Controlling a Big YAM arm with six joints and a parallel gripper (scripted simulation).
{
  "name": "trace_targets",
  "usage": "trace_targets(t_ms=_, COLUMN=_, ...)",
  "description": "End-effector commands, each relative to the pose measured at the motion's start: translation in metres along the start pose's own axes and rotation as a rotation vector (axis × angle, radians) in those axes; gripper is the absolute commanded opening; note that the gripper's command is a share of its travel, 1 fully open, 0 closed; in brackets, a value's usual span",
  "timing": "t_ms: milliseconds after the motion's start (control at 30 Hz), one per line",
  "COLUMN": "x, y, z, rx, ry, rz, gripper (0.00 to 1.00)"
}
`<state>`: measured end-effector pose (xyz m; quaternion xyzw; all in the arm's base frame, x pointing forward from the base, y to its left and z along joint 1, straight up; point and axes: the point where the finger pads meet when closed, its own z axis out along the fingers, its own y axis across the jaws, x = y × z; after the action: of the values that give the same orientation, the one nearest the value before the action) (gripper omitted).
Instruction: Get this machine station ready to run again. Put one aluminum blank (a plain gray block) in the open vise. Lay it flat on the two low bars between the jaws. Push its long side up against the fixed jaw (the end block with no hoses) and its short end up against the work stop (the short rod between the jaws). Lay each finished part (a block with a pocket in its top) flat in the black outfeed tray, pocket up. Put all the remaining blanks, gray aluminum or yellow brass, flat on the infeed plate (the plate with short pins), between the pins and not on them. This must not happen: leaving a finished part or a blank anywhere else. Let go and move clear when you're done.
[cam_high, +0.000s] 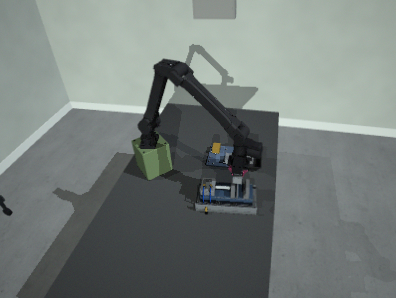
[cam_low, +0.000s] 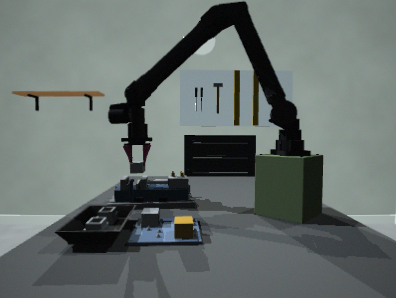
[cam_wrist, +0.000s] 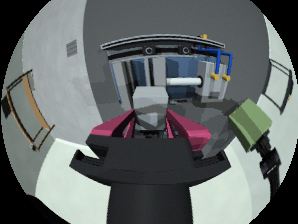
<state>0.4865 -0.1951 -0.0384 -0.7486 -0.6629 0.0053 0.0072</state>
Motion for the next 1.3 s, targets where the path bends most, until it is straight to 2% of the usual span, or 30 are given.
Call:
trace_targets(t_ms=0, x=-0.019, y=0.029, z=-0.014, rx=-0.032, ry=-0.002, rz=-0.084, gripper=0.0)
trace_targets(t_ms=167, x=-0.035, y=0.033, z=-0.019, rx=-0.043, ry=-0.006, rz=-0.087, gripper=0.0)
trace_targets(t_ms=600, x=-0.028, y=0.041, z=-0.034, rx=-0.076, ry=-0.019, rz=-0.105, gripper=0.0)
trace_targets(t_ms=1267, x=-0.03, y=0.042, z=-0.037, rx=-0.084, ry=-0.023, rz=-0.099, gripper=0.0)
